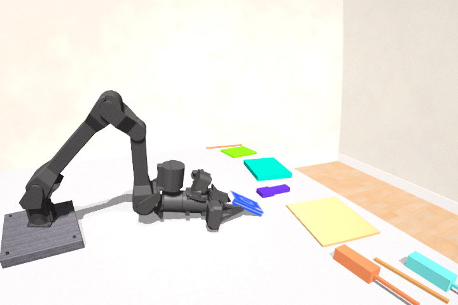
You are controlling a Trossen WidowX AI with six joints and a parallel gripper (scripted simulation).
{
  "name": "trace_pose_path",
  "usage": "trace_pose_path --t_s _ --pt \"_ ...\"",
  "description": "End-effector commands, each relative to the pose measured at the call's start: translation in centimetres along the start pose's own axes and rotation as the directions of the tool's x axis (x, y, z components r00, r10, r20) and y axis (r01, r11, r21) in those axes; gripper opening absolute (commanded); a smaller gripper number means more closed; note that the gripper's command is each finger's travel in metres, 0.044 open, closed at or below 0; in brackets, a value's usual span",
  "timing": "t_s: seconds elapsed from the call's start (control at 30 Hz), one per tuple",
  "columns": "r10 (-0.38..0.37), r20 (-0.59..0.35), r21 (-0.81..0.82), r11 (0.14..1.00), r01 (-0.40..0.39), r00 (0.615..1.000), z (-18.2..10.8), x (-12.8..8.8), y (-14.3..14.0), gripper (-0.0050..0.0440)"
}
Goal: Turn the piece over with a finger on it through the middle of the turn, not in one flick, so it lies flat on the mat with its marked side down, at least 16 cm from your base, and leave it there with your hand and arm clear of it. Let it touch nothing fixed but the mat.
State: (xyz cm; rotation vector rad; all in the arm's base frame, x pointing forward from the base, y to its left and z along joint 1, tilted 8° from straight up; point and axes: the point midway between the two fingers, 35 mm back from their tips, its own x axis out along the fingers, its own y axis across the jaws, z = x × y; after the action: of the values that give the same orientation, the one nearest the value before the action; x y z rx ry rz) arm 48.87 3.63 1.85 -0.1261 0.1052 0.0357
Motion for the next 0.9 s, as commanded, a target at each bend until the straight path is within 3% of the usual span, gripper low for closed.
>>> trace_pose_path --t_s 0.0,0.87 --pt "-0.004 -0.018 -0.002 1.0 0.004 1.0 -0.77 -0.07 0.0 0.0" --pt "-0.017 -0.016 0.0 1.0 0.017 1.0 -1.1 0.14 0.07 0.0"
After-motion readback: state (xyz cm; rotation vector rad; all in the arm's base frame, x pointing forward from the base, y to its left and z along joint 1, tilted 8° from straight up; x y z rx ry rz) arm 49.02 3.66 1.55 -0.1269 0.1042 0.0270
